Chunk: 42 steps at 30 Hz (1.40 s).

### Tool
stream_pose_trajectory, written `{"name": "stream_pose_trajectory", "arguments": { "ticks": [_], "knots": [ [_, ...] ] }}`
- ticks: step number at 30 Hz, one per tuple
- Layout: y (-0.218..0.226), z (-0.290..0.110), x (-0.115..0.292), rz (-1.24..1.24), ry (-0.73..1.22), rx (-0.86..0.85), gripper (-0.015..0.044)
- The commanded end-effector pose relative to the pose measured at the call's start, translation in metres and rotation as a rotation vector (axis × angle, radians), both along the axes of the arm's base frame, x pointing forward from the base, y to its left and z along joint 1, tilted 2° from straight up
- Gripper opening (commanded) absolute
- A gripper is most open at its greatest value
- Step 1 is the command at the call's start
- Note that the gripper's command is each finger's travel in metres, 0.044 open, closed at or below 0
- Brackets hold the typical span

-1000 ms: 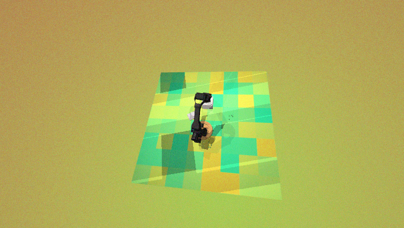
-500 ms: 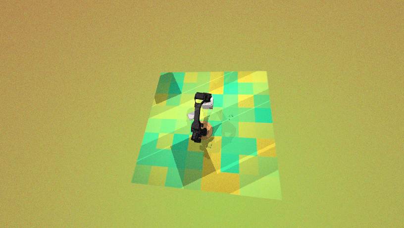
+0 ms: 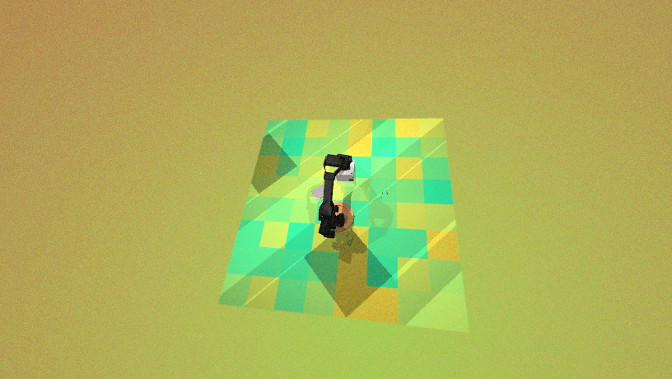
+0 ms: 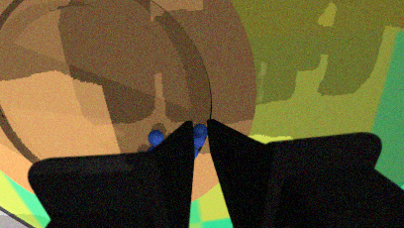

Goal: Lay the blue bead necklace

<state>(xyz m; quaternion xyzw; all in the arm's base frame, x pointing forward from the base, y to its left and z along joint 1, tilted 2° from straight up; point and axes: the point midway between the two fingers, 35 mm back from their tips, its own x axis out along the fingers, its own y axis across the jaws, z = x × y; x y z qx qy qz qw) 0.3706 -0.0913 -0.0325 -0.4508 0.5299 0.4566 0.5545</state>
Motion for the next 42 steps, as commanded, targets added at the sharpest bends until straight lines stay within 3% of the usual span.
{"name": "stream_pose_trajectory", "arguments": {
  "ticks": [1, 16, 42],
  "knots": [
    [-0.0001, 0.0004, 0.0001, 0.000, -0.001, 0.000, 0.0052],
    [0.0001, 0.0011, -0.0004, 0.000, 0.002, 0.001, 0.0440],
    [-0.0001, 0.0067, -0.0006, -0.004, -0.001, -0.001, 0.0440]
  ]
}}
